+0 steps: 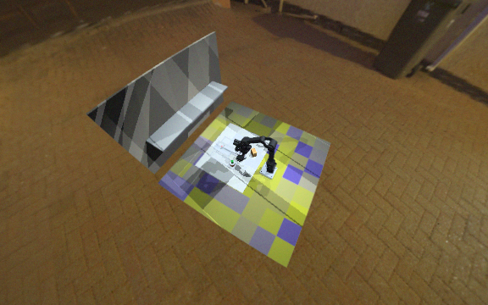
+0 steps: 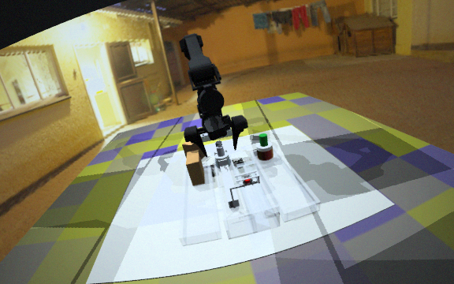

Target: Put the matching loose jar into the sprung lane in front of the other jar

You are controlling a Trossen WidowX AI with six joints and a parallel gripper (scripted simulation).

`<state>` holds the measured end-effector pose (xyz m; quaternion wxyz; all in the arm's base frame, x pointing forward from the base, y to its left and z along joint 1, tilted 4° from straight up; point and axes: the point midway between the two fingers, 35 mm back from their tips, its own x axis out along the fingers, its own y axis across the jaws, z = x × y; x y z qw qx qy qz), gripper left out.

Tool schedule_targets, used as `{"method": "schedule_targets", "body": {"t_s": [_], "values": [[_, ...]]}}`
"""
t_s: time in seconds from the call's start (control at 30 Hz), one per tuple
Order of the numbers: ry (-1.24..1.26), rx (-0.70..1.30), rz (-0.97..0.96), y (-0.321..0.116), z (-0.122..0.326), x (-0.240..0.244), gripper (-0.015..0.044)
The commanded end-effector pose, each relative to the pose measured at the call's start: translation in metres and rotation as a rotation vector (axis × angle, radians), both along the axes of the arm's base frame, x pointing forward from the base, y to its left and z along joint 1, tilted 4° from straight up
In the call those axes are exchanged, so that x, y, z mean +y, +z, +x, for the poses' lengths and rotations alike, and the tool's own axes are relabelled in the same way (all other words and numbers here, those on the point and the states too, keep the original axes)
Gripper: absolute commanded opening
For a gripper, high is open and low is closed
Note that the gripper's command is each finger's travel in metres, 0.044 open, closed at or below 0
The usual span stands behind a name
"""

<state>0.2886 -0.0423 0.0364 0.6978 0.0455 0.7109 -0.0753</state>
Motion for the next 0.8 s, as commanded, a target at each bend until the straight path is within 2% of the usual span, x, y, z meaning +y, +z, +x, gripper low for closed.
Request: {"method": "schedule_targets", "body": {"t_s": [0.0, 0.23, 0.47, 0.67, 0.77], "values": [[0.006, 0.005, -0.003, -0.003, -0.001, -0.001, 0.0388], [0.006, 0.005, -0.003, -0.003, -0.001, -0.001, 0.0204], [0.006, 0.005, -0.003, -0.003, -0.001, -0.001, 0.0157], [0.050, 0.004, 0.020, 0.003, -0.002, 0.016, 0.0000], [0.085, 0.010, 0.031, 0.012, 0.001, 0.023, 0.0000]]}}
